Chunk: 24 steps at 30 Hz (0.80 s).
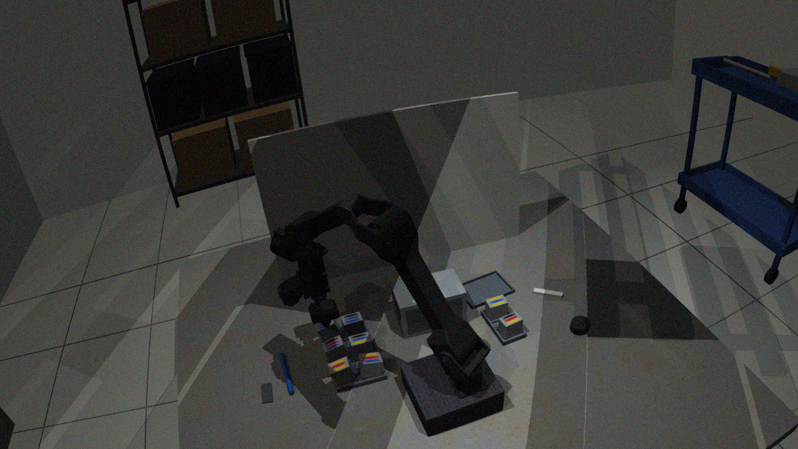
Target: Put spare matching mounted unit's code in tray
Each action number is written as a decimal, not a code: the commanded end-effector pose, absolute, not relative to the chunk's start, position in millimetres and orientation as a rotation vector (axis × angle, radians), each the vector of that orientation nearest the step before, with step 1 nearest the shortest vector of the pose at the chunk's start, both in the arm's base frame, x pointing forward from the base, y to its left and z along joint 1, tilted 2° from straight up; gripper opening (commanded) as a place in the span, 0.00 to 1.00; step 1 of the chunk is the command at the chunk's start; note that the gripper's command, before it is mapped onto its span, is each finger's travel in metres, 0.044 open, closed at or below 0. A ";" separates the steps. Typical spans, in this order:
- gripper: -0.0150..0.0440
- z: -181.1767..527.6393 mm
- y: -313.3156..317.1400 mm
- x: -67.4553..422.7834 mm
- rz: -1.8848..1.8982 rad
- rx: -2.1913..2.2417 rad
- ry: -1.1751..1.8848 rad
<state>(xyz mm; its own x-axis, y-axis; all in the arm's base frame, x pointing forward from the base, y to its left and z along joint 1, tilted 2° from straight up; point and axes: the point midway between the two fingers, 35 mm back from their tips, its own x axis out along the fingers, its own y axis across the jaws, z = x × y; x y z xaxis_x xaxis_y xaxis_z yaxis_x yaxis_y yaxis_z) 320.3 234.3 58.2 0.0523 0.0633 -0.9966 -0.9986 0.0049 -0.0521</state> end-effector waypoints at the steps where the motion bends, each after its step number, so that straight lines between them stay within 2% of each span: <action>1: 0.76 44.9 232.9 318.1 1.203 -1.185 1.146; 24: 0.76 7.8 233.3 317.4 1.203 -1.185 1.146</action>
